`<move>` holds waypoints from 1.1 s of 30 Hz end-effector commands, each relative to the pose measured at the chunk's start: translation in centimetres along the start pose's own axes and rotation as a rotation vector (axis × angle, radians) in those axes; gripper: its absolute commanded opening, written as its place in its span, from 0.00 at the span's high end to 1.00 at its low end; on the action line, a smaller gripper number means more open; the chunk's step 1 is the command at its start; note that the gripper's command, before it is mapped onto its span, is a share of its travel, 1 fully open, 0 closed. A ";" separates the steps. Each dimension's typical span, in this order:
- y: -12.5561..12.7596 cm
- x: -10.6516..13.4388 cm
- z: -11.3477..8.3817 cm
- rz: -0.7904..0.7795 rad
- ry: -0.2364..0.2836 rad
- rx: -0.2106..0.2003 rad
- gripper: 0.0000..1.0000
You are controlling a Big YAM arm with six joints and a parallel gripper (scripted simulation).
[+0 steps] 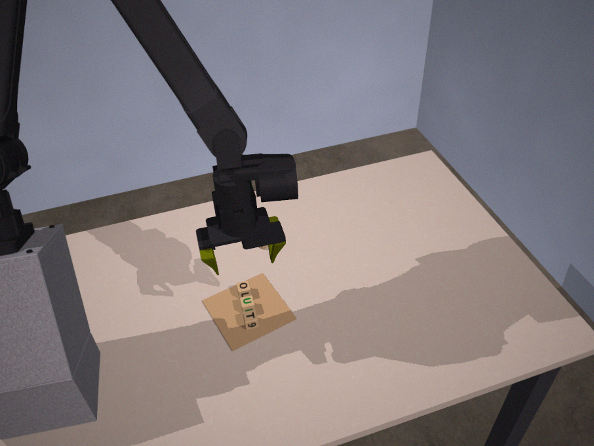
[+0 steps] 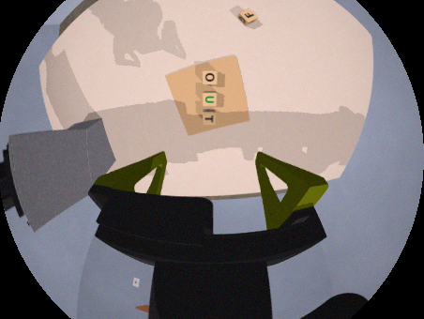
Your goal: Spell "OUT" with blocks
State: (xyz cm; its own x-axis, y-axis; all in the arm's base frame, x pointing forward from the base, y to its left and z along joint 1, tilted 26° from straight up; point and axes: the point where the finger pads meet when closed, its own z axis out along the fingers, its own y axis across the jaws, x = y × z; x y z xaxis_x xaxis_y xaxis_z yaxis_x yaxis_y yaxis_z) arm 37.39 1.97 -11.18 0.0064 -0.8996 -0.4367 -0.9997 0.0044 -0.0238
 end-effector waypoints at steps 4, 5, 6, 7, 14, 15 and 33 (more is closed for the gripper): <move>-2.0 0.7 -4.6 -0.019 0.008 0.048 0.00; -2.0 0.7 -4.8 -0.019 0.008 0.048 0.00; -1.8 0.8 -4.6 -0.014 0.006 0.038 0.00; -1.3 1.1 -3.9 -0.004 0.001 0.018 0.00; -0.4 0.6 -3.8 -0.011 0.000 0.010 0.00; -0.4 0.6 -3.8 -0.011 0.000 0.010 0.00; -0.5 0.6 -3.8 -0.007 0.000 0.010 0.00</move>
State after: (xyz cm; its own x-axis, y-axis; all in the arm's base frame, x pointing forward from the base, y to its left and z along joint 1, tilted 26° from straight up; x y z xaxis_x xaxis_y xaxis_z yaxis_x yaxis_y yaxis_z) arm 37.12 0.35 -8.34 0.0106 -0.8987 -0.4384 -0.9998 -0.0012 -0.0217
